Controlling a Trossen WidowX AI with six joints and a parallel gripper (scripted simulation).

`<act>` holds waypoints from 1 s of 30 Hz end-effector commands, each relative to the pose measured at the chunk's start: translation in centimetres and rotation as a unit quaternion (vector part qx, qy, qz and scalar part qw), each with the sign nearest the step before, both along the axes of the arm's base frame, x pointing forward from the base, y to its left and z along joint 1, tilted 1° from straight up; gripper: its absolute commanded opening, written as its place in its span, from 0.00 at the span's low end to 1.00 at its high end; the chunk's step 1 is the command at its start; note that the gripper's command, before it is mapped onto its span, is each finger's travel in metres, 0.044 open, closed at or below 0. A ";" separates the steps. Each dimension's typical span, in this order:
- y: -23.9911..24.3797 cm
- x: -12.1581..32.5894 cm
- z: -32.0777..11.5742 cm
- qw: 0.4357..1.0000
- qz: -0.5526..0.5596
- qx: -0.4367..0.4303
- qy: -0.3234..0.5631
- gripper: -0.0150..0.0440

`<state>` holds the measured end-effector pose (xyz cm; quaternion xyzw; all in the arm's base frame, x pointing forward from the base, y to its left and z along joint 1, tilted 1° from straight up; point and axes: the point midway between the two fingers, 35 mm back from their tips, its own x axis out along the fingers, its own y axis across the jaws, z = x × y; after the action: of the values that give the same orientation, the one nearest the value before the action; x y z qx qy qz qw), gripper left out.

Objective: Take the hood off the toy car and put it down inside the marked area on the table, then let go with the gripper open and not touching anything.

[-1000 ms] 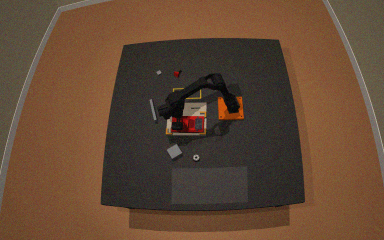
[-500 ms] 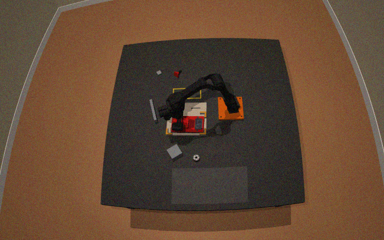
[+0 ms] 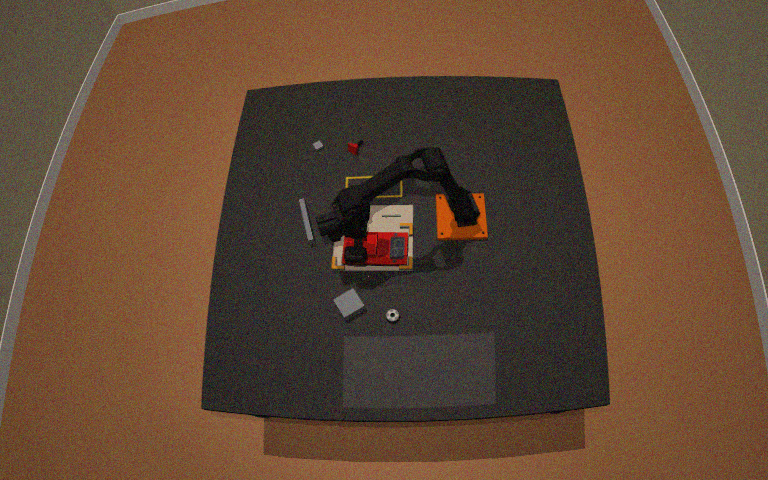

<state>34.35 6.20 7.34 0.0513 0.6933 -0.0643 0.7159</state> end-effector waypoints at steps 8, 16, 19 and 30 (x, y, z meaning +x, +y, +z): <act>0.0 0.0 -0.6 1.000 0.002 0.001 0.001 1.00; 0.0 0.0 -1.0 1.000 0.002 0.001 0.001 1.00; 0.0 0.0 -1.2 1.000 0.002 0.001 0.001 1.00; 0.0 0.0 -1.4 1.000 0.000 0.000 0.000 0.91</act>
<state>34.38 6.17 5.92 0.0512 0.6935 -0.0643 0.7158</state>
